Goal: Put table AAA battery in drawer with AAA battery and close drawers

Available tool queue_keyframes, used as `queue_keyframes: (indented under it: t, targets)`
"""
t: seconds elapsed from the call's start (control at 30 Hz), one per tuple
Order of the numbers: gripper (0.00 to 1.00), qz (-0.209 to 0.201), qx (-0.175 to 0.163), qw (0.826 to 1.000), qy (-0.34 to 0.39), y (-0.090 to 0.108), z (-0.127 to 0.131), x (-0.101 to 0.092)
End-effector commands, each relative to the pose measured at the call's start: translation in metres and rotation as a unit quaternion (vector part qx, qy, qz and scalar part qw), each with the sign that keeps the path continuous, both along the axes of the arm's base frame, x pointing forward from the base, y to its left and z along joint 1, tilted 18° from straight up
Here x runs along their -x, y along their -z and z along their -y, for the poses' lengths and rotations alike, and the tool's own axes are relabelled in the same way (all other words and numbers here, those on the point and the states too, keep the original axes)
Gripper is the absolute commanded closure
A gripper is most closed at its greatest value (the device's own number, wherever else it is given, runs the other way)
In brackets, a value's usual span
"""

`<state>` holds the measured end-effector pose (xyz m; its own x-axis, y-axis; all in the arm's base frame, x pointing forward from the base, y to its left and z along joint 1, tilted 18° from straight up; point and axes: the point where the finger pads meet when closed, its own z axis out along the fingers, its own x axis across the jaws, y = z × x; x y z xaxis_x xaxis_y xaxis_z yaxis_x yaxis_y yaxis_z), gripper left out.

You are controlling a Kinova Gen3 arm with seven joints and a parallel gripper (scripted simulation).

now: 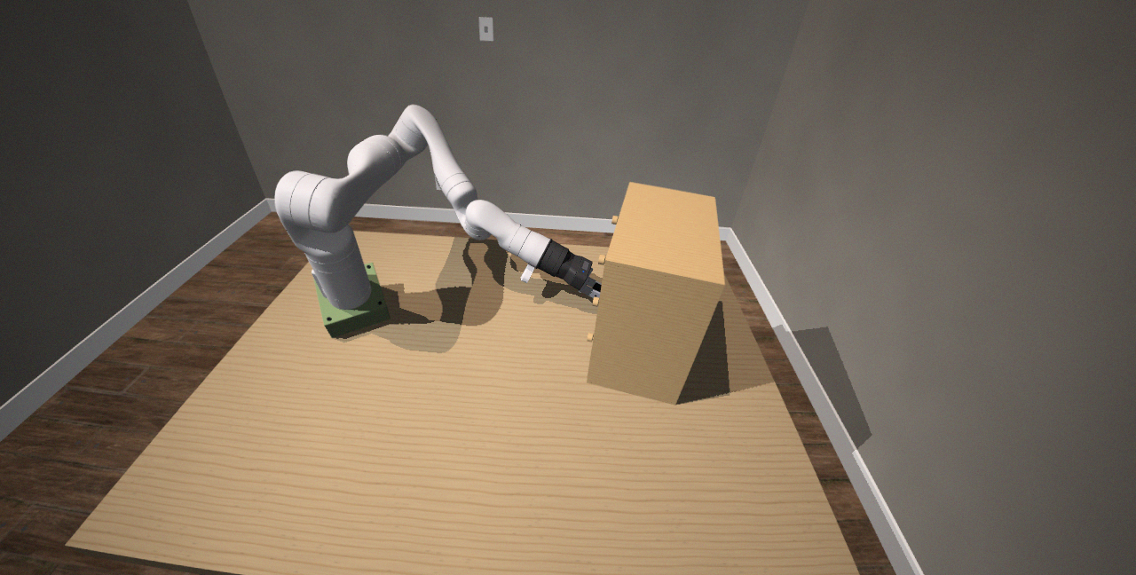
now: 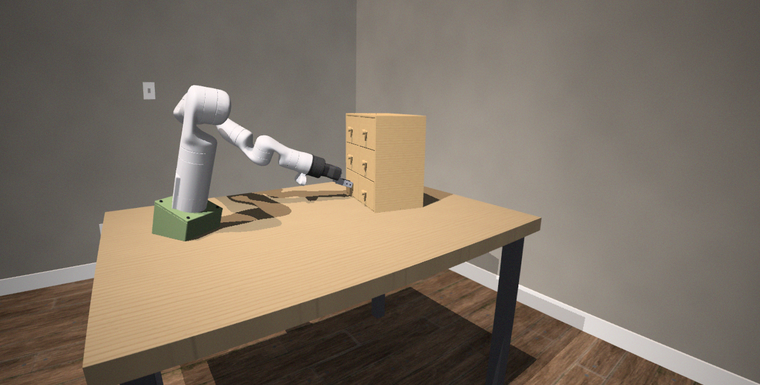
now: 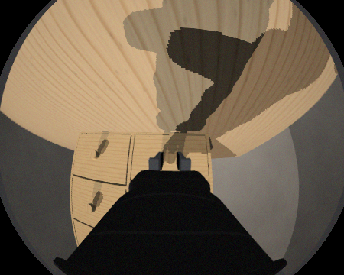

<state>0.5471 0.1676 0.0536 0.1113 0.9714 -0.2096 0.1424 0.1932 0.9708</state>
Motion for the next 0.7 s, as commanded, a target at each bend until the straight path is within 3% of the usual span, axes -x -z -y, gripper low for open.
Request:
queue_keyframes:
  t: [0.0, 0.03, 0.17, 0.2, 0.67]
  targets:
    - [0.45, 0.001, -0.001, 1.000, 0.000, -0.0008, -0.0004, -0.0001]
    - [0.39, 0.001, -0.001, 1.000, 0.000, -0.0008, -0.0004, -0.0001]
    - [0.39, 0.001, -0.001, 1.000, 0.000, -0.0008, -0.0004, -0.0001]
    - [0.33, 0.001, -0.001, 1.000, 0.000, -0.0008, -0.0004, -0.0001]
    - [0.33, 0.001, -0.001, 1.000, 0.000, -0.0003, -0.0005, 0.0018]
